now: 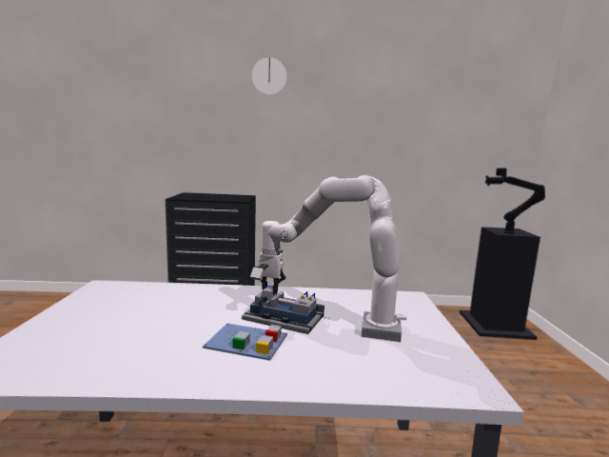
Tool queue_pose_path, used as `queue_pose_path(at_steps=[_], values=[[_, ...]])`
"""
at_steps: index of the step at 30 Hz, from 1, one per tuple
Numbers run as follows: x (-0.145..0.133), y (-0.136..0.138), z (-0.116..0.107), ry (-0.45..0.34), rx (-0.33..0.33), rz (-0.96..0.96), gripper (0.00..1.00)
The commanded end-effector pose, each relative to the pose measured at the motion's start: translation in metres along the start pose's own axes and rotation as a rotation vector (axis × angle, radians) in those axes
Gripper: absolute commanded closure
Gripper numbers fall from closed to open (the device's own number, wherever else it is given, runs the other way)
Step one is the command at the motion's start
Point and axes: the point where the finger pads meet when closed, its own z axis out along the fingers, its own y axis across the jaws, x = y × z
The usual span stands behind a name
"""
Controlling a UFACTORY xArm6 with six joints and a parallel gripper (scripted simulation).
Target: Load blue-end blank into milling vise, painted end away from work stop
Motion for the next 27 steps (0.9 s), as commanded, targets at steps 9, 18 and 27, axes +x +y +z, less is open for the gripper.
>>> queue_pose_path(at_steps=[9,18,27], values=[[0.0038,0.0035,-0.0016,0.001,-0.005,0.0,1.0],[0.0038,0.0036,-0.0015,0.0,-0.004,0.0,1.0],[0.0045,0.0038,-0.0016,0.001,-0.005,0.0,1.0]])
